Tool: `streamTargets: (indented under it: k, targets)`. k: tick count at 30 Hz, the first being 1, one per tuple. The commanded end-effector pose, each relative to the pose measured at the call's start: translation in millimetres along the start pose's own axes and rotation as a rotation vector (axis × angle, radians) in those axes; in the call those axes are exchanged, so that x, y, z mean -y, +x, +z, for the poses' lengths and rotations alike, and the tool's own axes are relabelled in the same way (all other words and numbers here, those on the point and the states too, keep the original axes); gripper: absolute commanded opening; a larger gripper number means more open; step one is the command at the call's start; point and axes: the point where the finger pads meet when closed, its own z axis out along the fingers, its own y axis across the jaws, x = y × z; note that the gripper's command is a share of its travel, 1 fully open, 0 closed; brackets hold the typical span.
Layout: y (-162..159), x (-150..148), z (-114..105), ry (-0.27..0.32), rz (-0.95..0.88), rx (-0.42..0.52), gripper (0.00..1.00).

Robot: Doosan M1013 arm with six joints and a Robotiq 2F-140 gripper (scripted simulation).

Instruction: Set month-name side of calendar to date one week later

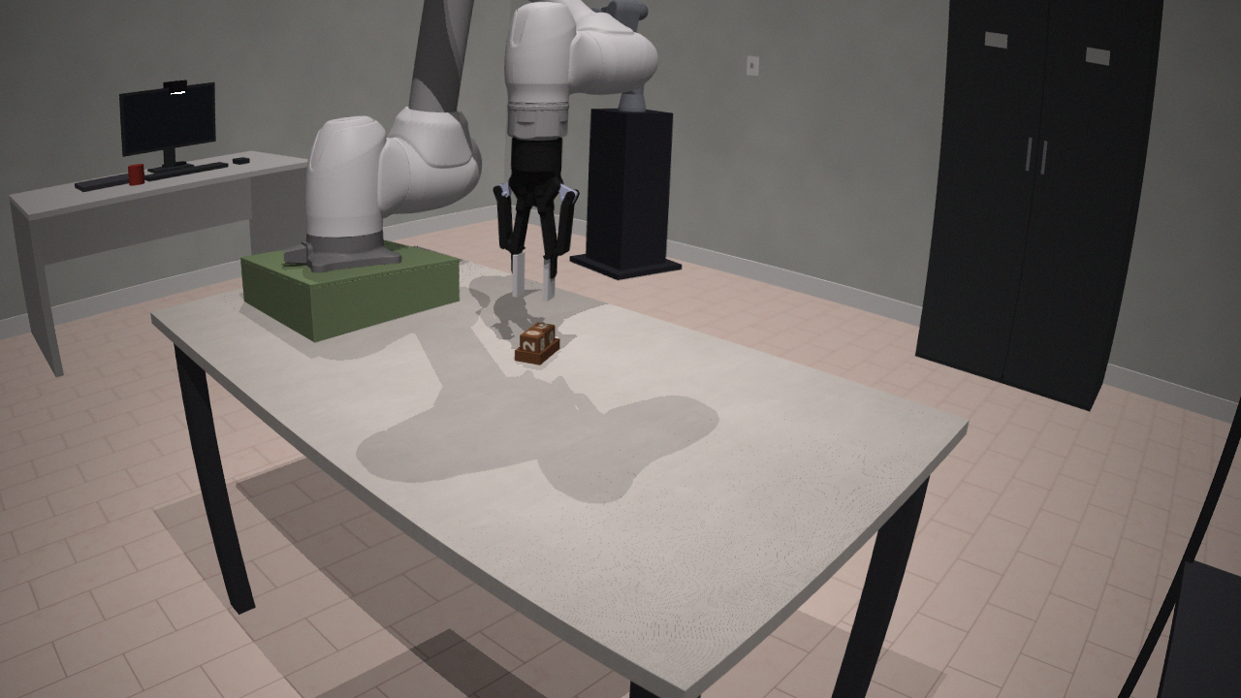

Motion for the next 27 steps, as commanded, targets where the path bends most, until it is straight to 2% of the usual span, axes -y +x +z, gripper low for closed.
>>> streamTargets:
  k: [1, 5, 6, 27]
  targets:
    - [0.0, 0.0, -8.5, 0.0, 0.0, 0.0, 0.36]
    - [0.1, 0.0, -10.5, 0.0, 0.0, 0.0, 0.36]
    - [0.1, 0.0, -10.5, 0.0, 0.0, 0.0, 1.0]
    - [0.0, 0.0, -10.6, 0.0, 0.0, 0.0, 1.0]
